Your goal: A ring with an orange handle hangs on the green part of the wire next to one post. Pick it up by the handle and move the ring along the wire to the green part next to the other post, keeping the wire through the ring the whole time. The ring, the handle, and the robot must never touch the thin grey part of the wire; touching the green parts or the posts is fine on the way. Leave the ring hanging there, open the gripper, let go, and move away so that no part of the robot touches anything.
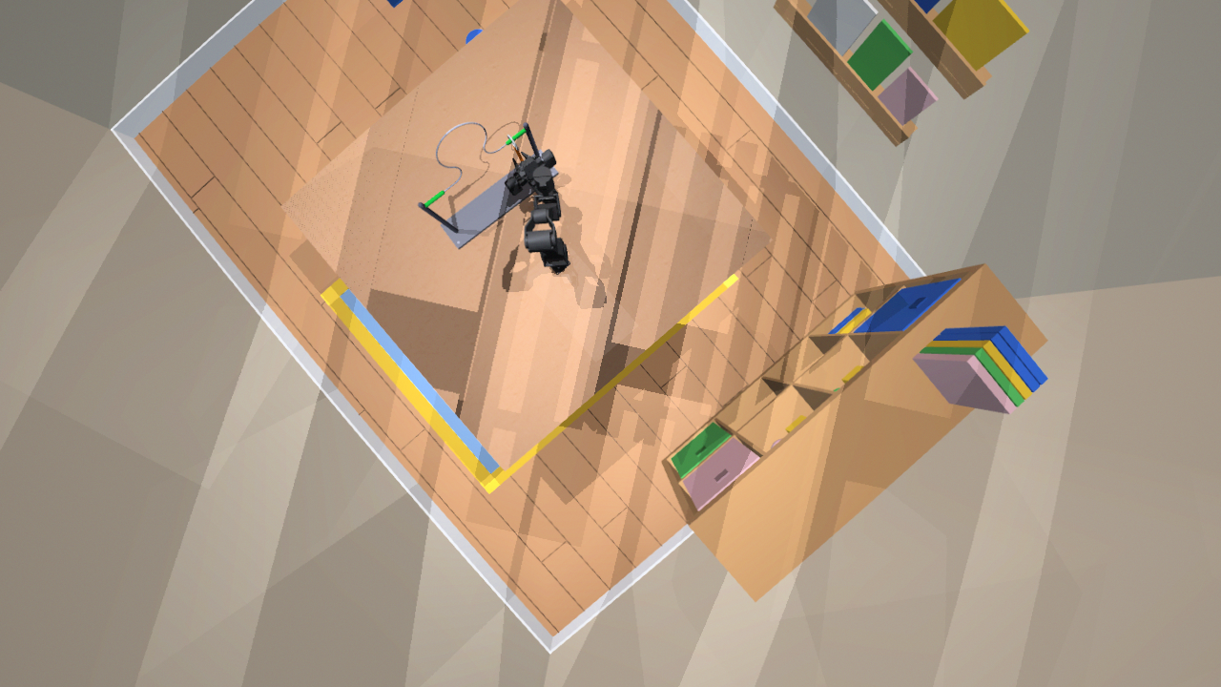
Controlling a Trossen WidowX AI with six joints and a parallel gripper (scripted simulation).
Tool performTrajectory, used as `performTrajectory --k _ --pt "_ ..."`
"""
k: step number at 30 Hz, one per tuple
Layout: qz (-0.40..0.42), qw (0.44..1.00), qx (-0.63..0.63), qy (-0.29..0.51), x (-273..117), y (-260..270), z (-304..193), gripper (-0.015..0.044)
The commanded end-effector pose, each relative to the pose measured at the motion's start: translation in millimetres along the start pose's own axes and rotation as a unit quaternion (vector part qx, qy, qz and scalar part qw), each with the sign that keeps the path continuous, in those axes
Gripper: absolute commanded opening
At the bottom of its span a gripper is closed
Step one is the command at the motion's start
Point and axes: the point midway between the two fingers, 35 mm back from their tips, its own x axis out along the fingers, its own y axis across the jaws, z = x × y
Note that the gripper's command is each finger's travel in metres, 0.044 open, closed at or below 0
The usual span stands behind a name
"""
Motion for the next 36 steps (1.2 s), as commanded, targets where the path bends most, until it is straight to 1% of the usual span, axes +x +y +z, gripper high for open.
performTrajectory --k 1,4,6,12,13,27,36 --pt "0.000 1.000 0.000 0.000 0.0 0.0 0.0 0.0107" --pt "0.000 1.000 0.000 0.000 0.0 0.0 0.0 0.0029" --pt "0.000 1.000 0.000 0.000 0.0 0.0 0.0 0.0015" --pt "0.000 1.000 0.000 0.000 0.0 0.0 0.0 -0.0142" --pt "0.000 1.000 0.000 0.000 0.0 0.0 0.0 -0.0150" --pt "-0.001 1.000 0.000 0.000 -2.3 1.9 13.8 -0.0150" --pt "-0.001 1.000 0.000 0.000 -2.3 2.0 14.1 -0.0150"
